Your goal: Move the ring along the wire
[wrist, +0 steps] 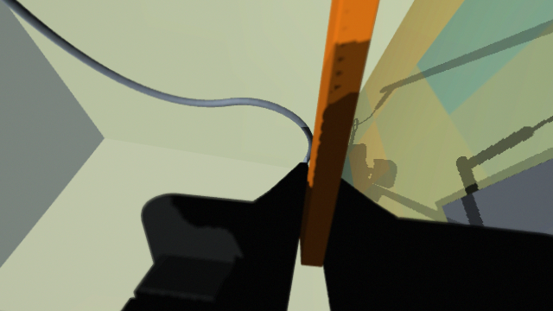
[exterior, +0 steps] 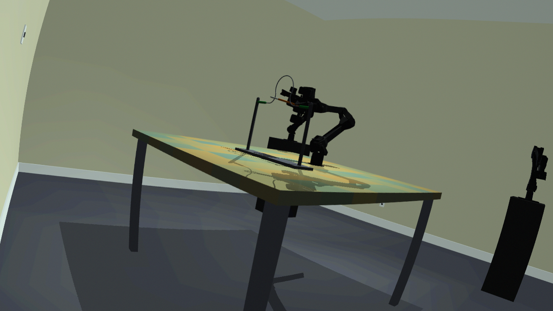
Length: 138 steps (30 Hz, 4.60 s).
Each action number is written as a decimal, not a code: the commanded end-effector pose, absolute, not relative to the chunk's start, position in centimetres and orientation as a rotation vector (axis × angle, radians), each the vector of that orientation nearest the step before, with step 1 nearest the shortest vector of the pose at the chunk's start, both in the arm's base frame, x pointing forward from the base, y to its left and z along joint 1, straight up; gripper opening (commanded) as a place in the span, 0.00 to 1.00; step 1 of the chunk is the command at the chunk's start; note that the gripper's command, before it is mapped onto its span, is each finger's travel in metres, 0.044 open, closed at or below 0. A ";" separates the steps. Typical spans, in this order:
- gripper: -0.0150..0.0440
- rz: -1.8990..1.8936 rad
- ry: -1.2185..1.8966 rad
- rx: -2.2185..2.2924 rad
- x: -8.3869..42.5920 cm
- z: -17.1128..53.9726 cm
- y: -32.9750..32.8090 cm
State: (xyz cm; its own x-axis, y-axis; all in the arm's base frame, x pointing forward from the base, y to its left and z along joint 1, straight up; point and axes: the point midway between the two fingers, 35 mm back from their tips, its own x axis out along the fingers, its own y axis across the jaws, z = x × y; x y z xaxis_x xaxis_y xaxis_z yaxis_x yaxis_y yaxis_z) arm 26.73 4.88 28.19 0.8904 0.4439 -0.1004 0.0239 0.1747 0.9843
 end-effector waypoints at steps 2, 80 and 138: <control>0.00 0.337 0.394 1.432 26.6 29.6 5.1; 0.00 0.242 0.450 1.206 26.6 33.9 4.1; 0.00 -0.056 0.514 0.337 26.5 31.1 1.4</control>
State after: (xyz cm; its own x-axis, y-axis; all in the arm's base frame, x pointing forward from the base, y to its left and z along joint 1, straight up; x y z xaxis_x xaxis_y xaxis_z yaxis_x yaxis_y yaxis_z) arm 26.42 1.65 30.99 0.8709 0.0644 -0.4873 0.1335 0.9231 0.3605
